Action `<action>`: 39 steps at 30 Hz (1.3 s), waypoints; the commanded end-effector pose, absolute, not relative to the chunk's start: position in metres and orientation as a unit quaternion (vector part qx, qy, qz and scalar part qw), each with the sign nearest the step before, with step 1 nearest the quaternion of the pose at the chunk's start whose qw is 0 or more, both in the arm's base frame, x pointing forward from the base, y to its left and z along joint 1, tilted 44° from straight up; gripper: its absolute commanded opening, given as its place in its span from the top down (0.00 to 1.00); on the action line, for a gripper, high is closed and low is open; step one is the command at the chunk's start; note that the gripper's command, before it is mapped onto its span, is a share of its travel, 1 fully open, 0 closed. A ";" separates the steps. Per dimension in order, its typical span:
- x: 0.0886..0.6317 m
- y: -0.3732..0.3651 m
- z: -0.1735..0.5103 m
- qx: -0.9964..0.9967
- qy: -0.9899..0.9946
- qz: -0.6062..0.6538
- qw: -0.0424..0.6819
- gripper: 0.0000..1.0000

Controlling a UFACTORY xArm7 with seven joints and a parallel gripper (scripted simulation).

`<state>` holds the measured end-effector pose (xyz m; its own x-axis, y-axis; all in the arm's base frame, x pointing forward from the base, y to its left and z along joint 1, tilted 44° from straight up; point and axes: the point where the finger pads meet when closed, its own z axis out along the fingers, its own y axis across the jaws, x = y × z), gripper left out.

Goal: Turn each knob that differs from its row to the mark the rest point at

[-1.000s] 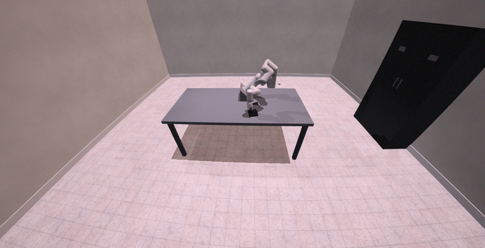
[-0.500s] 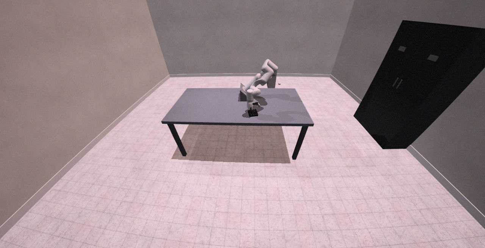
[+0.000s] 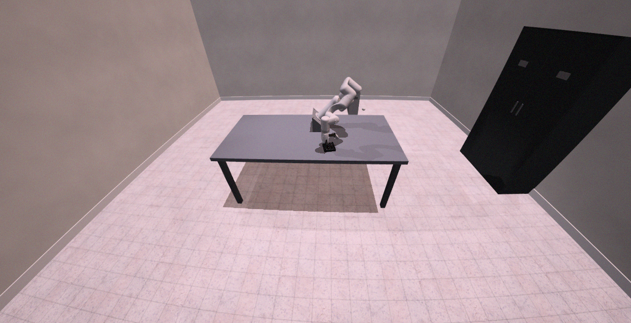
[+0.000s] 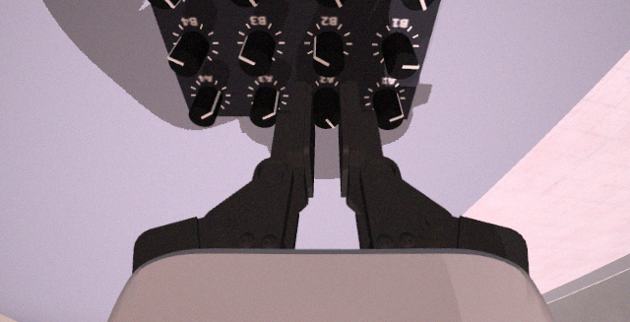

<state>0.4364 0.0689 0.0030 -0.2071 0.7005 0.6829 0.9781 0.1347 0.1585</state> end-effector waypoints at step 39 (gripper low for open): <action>0.438 0.067 0.004 -0.539 -0.752 -0.314 0.210 0.92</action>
<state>0.4364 0.0689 0.0030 -0.3042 0.6836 0.6635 0.9524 0.2047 0.2257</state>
